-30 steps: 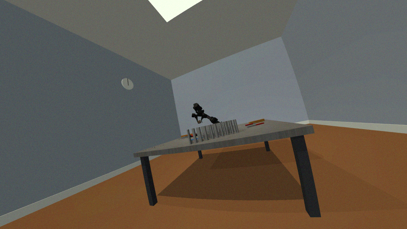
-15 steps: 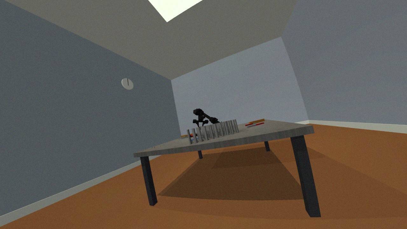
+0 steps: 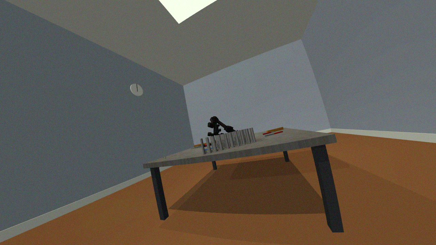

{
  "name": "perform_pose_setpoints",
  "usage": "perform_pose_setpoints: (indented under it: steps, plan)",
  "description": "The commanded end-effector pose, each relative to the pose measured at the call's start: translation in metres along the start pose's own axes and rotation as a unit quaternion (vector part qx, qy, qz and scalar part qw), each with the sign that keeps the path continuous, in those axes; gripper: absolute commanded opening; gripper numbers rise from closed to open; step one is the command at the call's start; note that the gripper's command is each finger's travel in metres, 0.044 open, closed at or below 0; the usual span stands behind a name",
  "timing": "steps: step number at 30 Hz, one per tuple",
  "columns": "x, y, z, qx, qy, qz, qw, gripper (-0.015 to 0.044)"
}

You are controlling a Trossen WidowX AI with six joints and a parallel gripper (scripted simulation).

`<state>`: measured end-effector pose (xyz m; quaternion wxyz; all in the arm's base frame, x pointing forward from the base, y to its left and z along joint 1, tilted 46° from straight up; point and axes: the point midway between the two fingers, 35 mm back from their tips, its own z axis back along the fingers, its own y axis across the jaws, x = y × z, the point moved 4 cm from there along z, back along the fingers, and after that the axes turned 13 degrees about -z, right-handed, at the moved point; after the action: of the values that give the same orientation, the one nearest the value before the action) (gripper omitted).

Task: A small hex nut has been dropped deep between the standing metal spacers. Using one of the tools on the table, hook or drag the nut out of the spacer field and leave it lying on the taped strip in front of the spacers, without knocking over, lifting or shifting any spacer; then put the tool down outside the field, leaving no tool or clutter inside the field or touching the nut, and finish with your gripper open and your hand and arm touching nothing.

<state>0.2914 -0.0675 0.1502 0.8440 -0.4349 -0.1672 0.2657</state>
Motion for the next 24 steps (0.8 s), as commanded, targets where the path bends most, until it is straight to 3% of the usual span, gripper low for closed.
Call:
perform_pose_setpoints:
  steps: [1, 24]
  plan:
    - [0.001, 0.0, 0.0, -0.002, -0.009, 0.001, 1.0, 0.0]
    - [0.013, 0.002, -0.005, -0.002, -0.009, 0.001, 1.0, 0.0]
